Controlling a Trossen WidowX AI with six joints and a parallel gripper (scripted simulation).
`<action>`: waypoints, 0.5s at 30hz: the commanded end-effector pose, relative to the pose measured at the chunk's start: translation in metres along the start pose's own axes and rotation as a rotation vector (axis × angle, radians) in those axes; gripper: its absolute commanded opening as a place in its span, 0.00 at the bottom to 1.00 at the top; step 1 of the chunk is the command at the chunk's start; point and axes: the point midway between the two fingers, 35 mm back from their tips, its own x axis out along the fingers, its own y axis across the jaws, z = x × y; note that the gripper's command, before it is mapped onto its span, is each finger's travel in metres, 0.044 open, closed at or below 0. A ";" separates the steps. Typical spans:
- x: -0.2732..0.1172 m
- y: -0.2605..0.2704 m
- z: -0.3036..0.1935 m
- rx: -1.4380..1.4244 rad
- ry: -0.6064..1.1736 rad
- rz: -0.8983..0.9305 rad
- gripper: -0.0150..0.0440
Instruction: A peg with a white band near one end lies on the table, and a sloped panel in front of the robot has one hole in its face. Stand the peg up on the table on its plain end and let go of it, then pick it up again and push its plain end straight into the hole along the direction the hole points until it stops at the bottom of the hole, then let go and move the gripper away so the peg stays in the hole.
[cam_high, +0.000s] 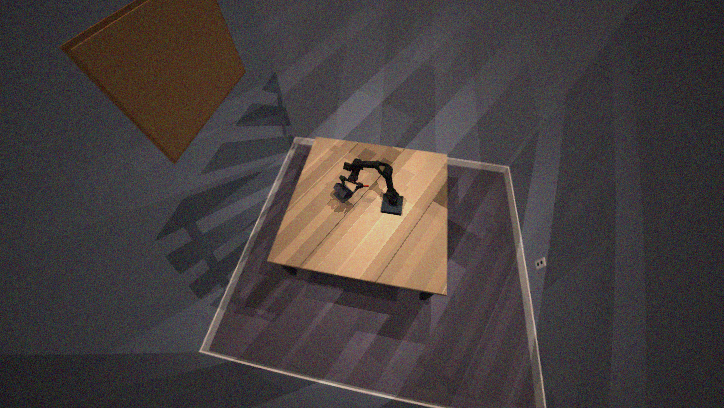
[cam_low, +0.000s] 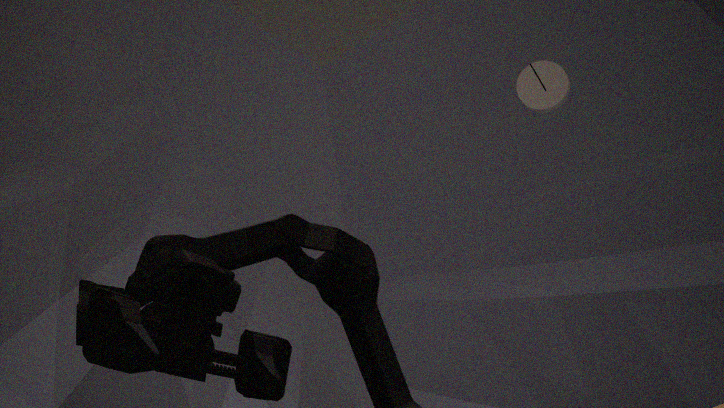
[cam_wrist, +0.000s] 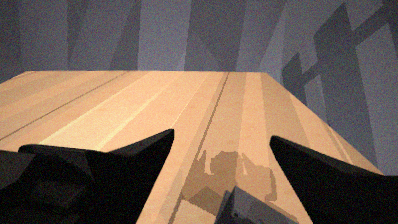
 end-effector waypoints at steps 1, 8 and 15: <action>-0.003 0.002 -0.016 0.085 0.085 -0.002 1.00; -0.013 0.004 -0.045 0.244 0.249 -0.027 1.00; -0.027 0.006 -0.073 0.403 0.411 -0.077 1.00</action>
